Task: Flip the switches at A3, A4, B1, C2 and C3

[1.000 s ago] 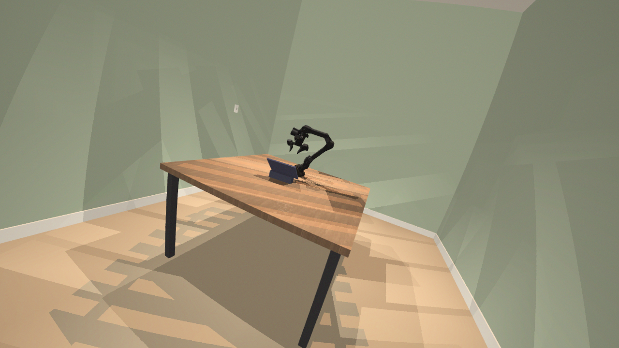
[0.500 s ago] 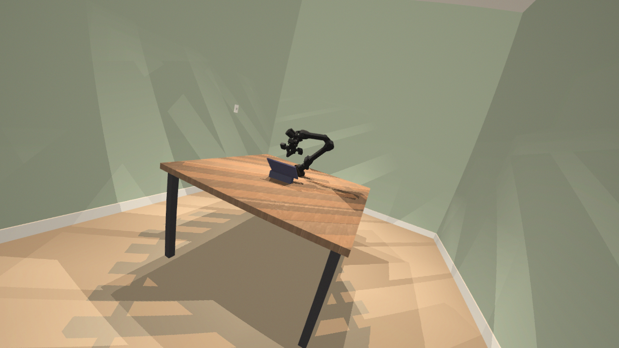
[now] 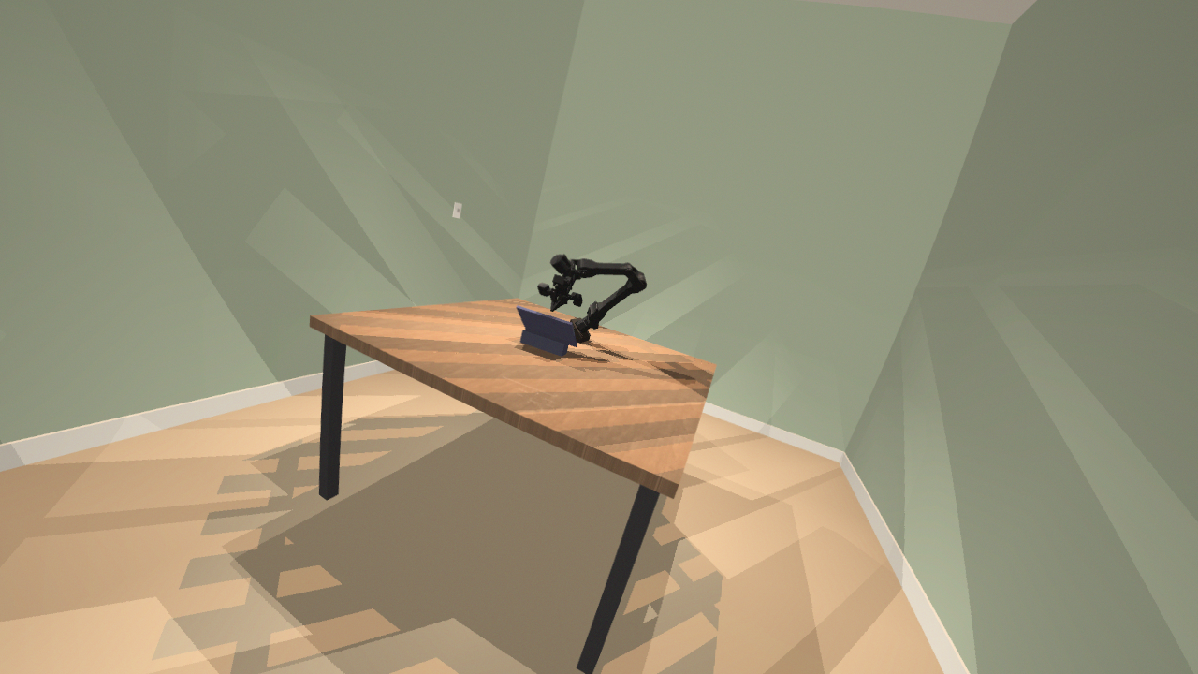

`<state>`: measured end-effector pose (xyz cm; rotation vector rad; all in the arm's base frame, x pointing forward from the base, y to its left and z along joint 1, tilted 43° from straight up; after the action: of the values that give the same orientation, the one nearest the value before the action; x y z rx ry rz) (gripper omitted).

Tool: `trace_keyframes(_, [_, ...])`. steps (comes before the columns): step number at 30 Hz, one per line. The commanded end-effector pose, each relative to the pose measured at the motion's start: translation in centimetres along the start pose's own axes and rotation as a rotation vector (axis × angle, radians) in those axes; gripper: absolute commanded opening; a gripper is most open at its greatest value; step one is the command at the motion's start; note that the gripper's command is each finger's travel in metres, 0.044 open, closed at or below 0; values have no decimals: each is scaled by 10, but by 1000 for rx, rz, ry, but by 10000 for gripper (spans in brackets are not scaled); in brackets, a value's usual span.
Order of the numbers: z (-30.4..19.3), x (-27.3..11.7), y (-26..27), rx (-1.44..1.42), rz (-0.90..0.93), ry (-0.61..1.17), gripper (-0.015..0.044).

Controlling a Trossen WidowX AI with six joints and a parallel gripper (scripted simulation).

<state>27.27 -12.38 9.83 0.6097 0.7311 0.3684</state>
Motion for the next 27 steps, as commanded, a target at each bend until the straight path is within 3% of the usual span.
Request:
trace_keyframes(1, [-3, 3, 0, 12, 0, 7, 0])
trace_keyframes(27, [-3, 27, 0, 11, 1, 7, 0])
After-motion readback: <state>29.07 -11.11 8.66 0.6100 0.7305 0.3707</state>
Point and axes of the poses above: the point midway between the two fingers, 35 mm back from their tips, its own x axis out along the fingers, its own y axis across the jaws, z = x × y, the point moved 1 cm from there along -x, back along the fingers, and after that the axes turned 2 degrees about -x, right-handed, at the moved point
